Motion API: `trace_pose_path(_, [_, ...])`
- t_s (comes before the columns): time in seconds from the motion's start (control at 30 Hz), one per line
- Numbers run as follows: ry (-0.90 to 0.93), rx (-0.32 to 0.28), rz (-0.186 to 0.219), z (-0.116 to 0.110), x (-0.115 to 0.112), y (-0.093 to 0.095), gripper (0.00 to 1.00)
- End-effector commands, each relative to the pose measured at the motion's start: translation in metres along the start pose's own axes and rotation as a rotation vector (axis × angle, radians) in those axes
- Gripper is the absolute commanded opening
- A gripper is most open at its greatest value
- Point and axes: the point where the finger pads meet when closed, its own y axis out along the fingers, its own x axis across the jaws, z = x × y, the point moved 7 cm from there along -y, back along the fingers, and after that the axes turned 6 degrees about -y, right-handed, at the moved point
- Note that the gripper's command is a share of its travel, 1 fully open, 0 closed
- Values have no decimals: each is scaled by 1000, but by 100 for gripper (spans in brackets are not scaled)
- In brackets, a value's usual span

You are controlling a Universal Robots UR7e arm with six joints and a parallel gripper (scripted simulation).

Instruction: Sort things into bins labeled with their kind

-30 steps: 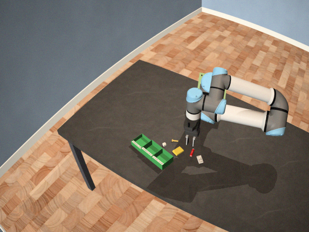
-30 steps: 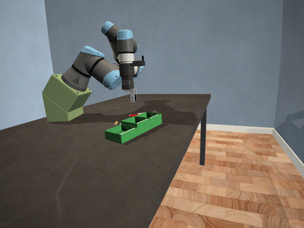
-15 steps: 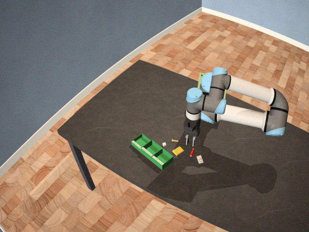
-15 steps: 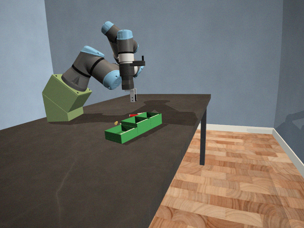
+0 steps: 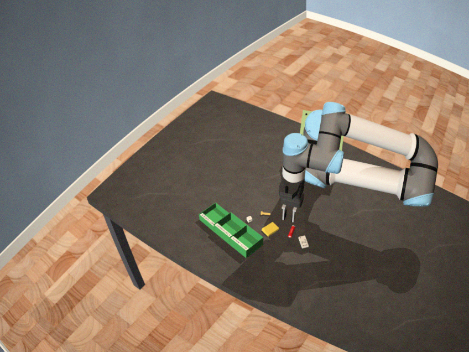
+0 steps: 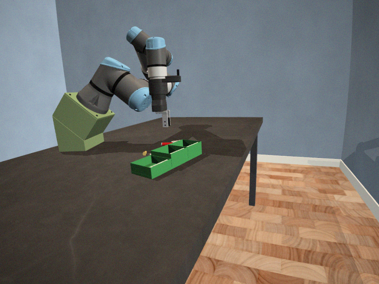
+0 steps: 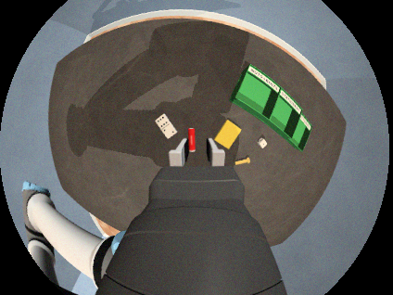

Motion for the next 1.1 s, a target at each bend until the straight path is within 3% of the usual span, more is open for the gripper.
trace_pose_path(0.0, [-1,14,-7,-21,-41,11,60])
trace_pose_path(0.2, [-1,14,-7,-21,-41,11,60])
trace_pose_path(0.33, [156,12,-4,-21,-41,10,60])
trace_pose_path(0.77, [157,4,0,-20,-41,11,60])
trace_pose_path(0.8, [156,-1,16,-12,-39,13,60])
trace_pose_path(1.07, [157,-1,4,-20,-40,13,60])
